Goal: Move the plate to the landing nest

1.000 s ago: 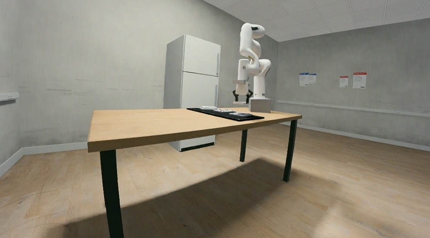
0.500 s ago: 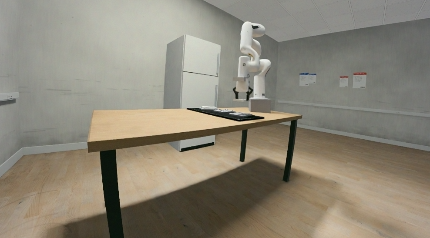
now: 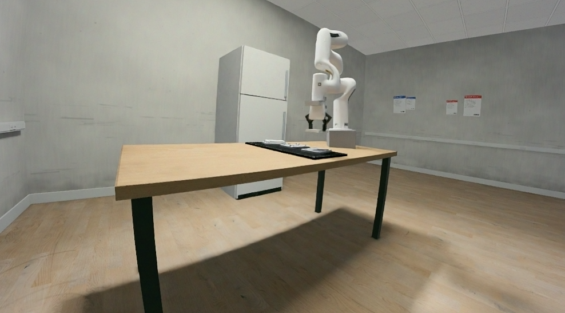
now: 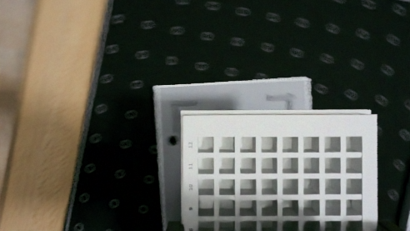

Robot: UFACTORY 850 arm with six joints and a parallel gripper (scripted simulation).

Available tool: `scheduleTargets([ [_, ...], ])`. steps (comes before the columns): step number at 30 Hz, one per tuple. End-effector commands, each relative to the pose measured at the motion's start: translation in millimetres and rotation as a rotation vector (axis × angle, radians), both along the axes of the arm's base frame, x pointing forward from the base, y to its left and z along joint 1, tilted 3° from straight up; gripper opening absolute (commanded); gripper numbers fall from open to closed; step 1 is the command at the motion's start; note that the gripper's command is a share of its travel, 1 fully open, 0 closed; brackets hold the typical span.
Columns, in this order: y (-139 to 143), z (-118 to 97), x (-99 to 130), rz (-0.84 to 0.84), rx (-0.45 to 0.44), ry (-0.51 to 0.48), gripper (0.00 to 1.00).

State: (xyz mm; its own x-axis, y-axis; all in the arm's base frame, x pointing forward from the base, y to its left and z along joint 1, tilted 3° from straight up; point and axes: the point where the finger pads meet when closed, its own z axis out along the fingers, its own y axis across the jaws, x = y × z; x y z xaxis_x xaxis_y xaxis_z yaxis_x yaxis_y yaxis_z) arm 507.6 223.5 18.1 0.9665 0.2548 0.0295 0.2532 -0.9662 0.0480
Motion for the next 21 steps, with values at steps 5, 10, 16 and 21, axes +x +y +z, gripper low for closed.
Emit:
scheduleTargets([
  [5, -40, 2, 1, -0.214, 0.008, -0.012, 0.0],
  [10, -55, 3, 1, -0.214, 0.008, -0.012, 0.0],
  [16, -85, 4, 1, -0.214, 0.007, -0.012, 0.0],
  [21, -110, 5, 1, -0.214, 0.007, -0.012, 0.0],
])
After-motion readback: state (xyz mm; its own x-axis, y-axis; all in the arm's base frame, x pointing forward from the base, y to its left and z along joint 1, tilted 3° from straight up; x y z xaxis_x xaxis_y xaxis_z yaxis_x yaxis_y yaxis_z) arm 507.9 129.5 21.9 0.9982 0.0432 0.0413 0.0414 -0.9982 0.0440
